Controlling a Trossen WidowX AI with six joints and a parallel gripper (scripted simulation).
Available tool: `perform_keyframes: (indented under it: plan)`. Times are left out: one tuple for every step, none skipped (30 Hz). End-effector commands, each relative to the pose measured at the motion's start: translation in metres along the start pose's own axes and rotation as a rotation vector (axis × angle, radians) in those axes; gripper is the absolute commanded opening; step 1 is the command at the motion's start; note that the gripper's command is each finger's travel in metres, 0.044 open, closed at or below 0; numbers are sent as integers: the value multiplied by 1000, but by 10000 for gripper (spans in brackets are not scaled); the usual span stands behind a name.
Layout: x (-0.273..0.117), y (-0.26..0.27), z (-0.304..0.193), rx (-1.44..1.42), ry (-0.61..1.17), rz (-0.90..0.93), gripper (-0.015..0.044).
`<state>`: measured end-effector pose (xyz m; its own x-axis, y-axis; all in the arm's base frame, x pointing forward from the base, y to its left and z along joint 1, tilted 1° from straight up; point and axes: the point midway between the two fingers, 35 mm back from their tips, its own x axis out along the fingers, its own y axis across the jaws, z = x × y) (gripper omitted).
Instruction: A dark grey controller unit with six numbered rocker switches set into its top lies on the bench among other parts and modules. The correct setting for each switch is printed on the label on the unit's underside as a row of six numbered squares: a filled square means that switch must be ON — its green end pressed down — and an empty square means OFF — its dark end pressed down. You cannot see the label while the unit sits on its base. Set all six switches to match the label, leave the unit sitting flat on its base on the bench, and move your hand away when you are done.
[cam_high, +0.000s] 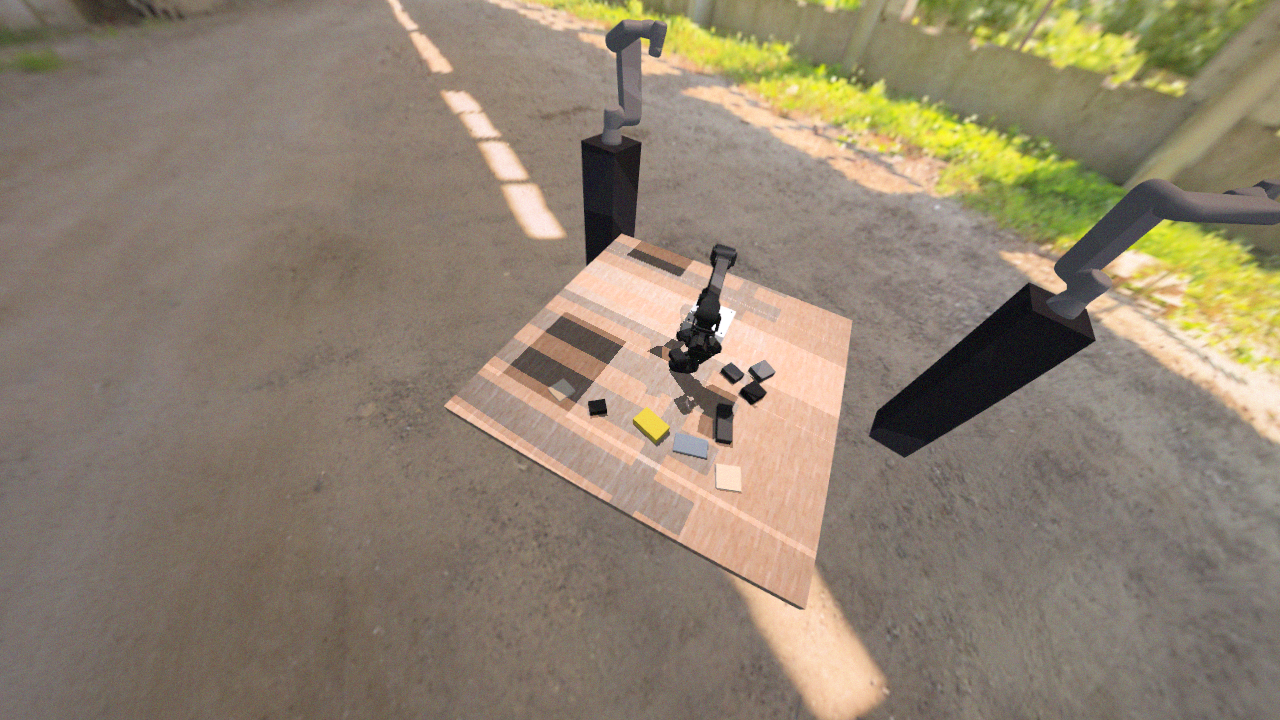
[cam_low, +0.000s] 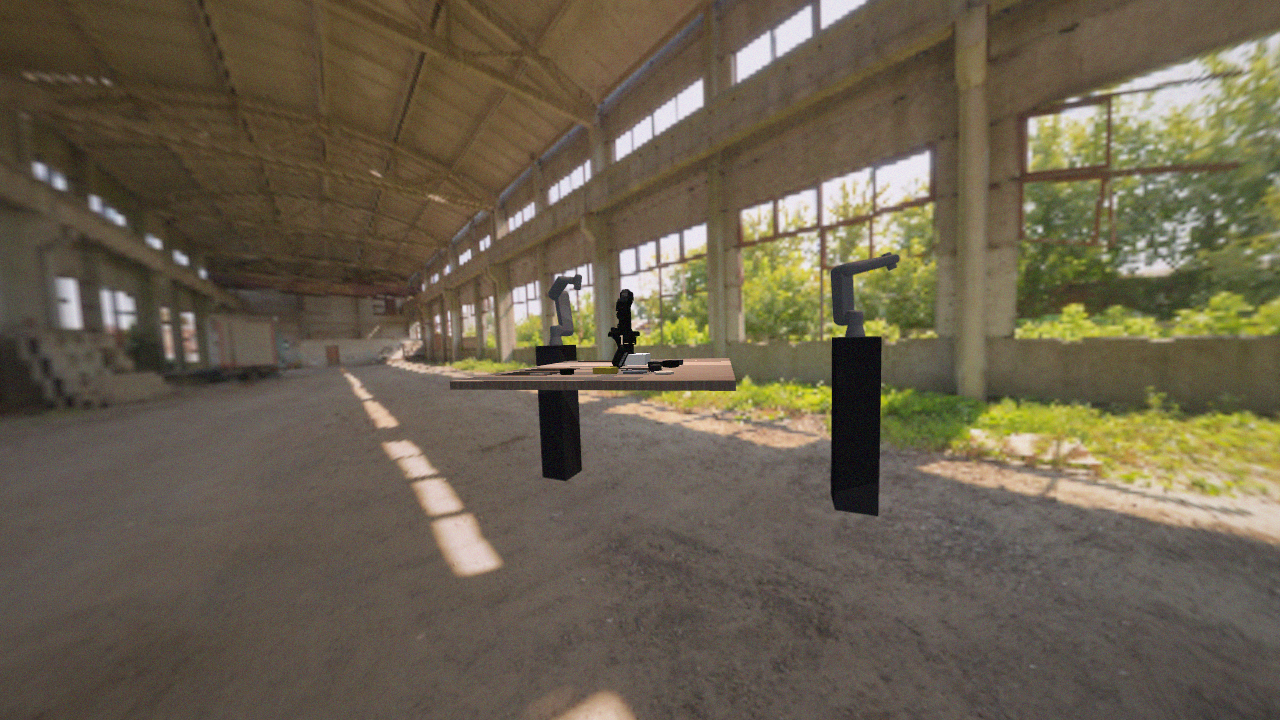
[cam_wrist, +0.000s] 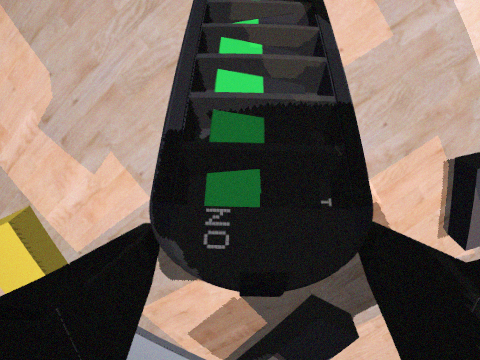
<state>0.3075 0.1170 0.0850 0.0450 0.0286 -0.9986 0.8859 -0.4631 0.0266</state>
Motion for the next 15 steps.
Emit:
perform_keyframes:
  plan:
    - [8,0,-1,5,-16,-12,338]
    - [8,0,-2,5,-16,-12,338]
    - [8,0,-2,5,-16,-12,338]
    - [9,0,-3,5,-16,-12,338]
    - [9,0,-4,5,-16,-12,338]
    - [10,-1,-4,5,-16,-12,338]
    - [10,-1,-5,5,-16,-12,338]
    - [11,-1,-5,5,-16,-12,338]
    - [11,-1,-6,5,-16,-12,338]
    - [12,-1,-7,5,-16,-12,338]
    - [12,-1,-7,5,-15,-12,338]
    - [13,-1,-8,5,-15,-12,338]
    - [13,-1,-8,5,-15,-12,338]
    - [14,-1,-9,5,-15,-12,338]
    - [14,-1,-10,5,-15,-12,338]
